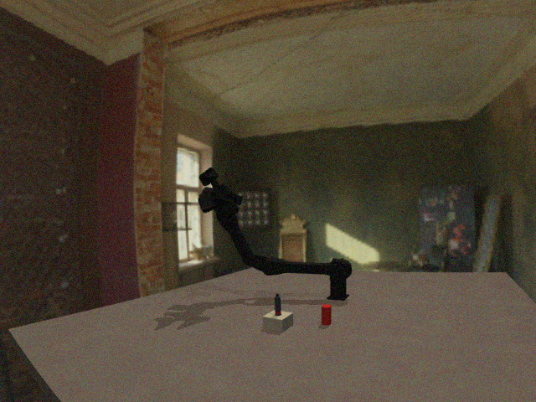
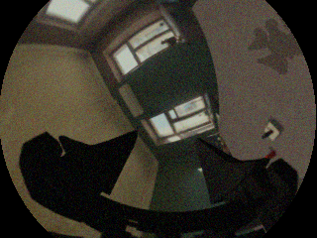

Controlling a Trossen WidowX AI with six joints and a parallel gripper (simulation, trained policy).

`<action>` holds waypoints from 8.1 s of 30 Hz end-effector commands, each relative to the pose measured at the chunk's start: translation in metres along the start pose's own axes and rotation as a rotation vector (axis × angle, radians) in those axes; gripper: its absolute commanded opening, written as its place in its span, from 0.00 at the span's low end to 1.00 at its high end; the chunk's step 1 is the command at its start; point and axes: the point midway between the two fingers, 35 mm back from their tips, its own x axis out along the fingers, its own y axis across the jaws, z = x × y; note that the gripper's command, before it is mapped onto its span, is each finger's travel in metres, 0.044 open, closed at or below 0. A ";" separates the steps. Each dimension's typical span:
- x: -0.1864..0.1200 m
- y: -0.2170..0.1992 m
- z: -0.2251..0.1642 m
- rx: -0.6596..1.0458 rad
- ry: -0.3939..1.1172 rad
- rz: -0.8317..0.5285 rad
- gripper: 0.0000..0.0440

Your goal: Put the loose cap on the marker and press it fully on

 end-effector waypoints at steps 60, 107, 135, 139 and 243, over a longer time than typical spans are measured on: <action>0.019 -0.050 -0.206 -0.402 0.494 -0.053 0.62; -0.015 -0.135 -0.329 -0.605 0.704 -0.316 0.72; -0.031 -0.195 -0.379 -0.712 0.678 -0.530 0.72; -0.033 -0.204 -0.385 -0.725 0.665 -0.563 0.73; 0.047 -0.370 -0.398 -0.560 0.006 -1.327 0.75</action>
